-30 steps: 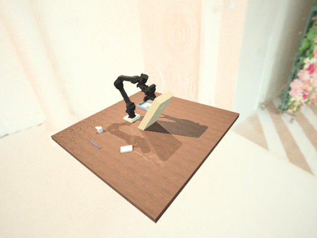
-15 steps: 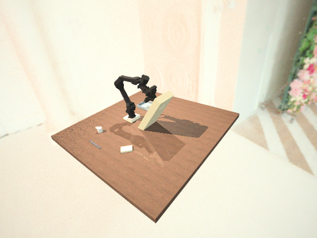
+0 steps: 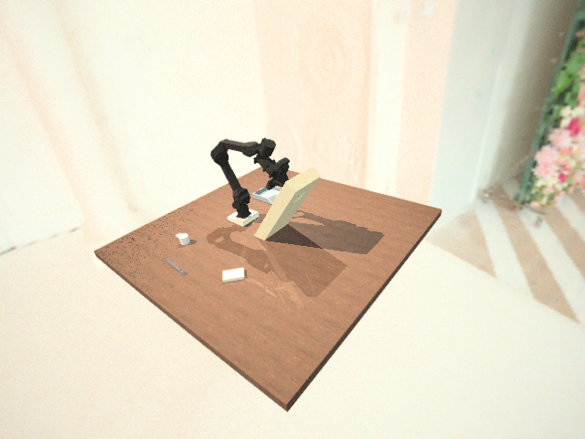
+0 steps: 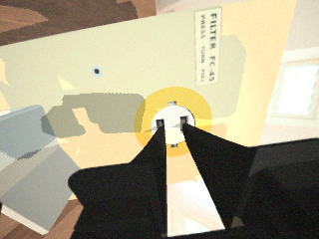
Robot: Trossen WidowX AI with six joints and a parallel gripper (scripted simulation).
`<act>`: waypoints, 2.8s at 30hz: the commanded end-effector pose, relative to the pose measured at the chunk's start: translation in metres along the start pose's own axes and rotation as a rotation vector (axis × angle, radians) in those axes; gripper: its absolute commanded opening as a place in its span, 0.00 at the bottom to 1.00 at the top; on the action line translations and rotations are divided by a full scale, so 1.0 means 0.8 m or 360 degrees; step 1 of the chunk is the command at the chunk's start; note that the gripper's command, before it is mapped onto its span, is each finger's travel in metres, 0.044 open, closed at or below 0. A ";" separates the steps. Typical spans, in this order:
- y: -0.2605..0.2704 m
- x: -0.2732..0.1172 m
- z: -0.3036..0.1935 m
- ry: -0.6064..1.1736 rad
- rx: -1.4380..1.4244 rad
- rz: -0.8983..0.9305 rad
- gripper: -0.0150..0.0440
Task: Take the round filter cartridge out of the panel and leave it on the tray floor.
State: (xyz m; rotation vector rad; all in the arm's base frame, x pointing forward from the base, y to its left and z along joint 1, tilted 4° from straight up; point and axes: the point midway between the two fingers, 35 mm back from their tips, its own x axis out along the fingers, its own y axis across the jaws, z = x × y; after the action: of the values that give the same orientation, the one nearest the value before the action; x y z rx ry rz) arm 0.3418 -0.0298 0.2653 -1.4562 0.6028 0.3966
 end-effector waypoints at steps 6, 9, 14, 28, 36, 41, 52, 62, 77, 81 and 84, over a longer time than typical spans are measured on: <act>-0.001 0.000 0.000 -0.0003 -0.0003 0.0001 0.41; -0.001 0.001 0.000 -0.0003 -0.0003 0.0001 0.41; -0.001 0.004 0.000 -0.0003 -0.0003 0.0001 0.41; -0.001 0.008 0.000 -0.0003 -0.0003 0.0000 0.41; -0.001 0.013 0.000 -0.0003 -0.0003 0.0000 0.41; -0.001 0.016 0.000 -0.0003 -0.0003 -0.0001 0.41; -0.001 0.021 0.001 -0.0003 -0.0003 -0.0001 0.41; -0.001 0.024 0.001 -0.0003 -0.0003 -0.0002 0.41; -0.001 0.028 0.001 -0.0003 -0.0003 -0.0002 0.41; -0.001 0.029 0.001 -0.0003 -0.0003 -0.0002 0.41; -0.001 0.029 0.001 -0.0003 -0.0003 -0.0002 0.41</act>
State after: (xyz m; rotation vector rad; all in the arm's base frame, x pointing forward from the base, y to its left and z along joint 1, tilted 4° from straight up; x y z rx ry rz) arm 0.3551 -0.0317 0.2557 -1.4558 0.6008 0.3942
